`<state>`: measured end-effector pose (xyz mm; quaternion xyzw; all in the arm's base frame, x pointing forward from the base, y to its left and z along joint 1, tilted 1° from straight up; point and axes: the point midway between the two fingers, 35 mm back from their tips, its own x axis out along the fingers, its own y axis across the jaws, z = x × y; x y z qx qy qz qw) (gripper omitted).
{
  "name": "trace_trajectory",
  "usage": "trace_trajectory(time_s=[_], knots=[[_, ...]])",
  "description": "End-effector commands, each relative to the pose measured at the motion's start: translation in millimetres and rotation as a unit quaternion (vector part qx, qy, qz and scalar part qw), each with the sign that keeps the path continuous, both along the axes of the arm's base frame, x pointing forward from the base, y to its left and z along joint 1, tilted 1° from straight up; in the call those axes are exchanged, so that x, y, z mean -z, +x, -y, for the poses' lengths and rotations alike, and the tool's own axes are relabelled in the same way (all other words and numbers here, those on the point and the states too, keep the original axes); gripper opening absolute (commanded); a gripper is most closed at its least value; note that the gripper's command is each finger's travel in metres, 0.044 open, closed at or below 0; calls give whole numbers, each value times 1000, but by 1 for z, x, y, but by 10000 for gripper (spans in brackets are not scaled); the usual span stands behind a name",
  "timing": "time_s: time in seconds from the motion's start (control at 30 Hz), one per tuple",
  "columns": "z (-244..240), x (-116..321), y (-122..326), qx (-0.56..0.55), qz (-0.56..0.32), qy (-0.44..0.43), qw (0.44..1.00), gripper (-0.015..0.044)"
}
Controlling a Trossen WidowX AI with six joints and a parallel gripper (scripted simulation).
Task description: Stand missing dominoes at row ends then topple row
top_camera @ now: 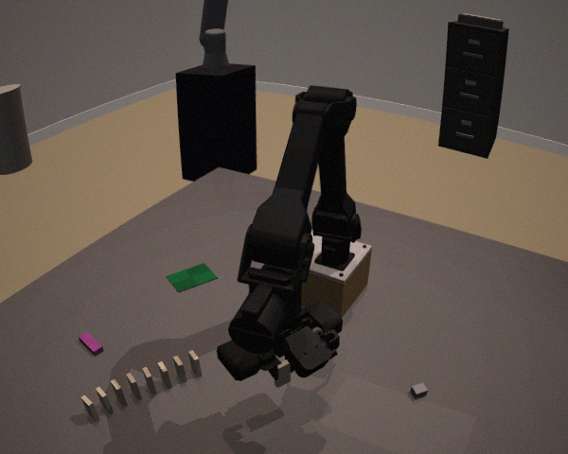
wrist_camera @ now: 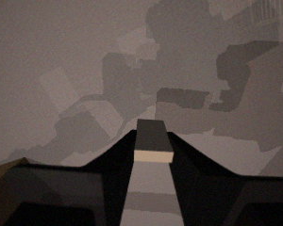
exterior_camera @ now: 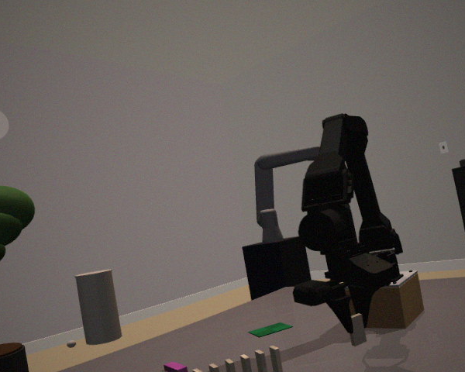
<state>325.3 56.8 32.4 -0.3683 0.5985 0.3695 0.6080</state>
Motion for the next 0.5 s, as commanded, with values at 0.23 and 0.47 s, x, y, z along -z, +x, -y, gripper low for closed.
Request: trace_trajectory(time_s=[0.23, 0.47], knots=[[1, -75, -5, 0, 17, 3, 1000, 107], [68, -74, -2, 317, 14, 7, 948, 107]])
